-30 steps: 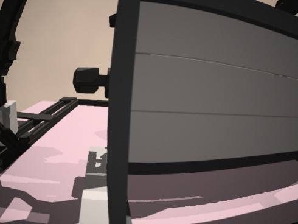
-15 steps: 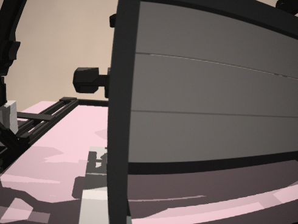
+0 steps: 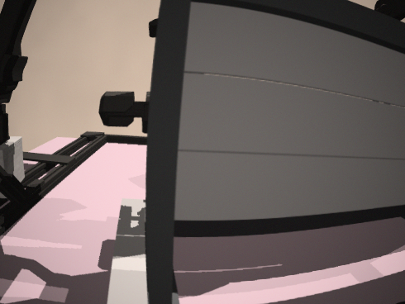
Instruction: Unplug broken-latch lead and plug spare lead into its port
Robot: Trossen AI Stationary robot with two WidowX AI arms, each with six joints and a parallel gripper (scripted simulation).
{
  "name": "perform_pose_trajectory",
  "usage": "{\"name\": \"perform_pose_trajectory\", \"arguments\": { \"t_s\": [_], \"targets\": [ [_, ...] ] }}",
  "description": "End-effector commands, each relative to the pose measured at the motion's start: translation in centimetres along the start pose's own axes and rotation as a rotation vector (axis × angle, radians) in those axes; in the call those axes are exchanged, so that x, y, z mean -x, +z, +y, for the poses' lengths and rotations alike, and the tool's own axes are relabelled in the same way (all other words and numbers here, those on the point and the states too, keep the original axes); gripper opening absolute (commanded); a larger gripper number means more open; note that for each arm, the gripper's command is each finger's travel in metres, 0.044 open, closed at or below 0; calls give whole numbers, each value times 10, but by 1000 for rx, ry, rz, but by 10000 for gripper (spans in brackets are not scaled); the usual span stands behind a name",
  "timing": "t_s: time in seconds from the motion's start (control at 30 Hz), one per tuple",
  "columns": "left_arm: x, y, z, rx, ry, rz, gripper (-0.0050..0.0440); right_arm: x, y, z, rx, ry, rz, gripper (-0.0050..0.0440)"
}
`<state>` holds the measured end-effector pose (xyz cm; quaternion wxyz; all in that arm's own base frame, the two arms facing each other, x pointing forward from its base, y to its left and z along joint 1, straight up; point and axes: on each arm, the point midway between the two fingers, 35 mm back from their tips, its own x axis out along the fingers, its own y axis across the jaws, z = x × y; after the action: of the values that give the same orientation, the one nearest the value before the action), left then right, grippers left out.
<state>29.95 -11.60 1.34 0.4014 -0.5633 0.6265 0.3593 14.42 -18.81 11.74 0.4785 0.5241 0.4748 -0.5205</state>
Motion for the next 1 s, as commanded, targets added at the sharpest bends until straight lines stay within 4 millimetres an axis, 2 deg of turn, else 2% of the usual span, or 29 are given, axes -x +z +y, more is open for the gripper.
{"name": "perform_pose_trajectory", "arguments": {
  "t_s": [0.0, 0.6, 0.63, 0.97],
  "targets": [
    [0, 0, 0, 0, 0, 0, 55, 0, 0, 0, 0, 0, 0, 176],
    [0, 0, 0, 0, 0, 0, 55, 0, 0, 0, 0, 0, 0, 176],
    [17, 36, 0, 0, 0, 0, 55, 0, 0, 0, 0, 0, 0, 176],
    [17, 36, 0, 0, 0, 0, 55, 0, 0, 0, 0, 0, 0, 176]
  ]
}}
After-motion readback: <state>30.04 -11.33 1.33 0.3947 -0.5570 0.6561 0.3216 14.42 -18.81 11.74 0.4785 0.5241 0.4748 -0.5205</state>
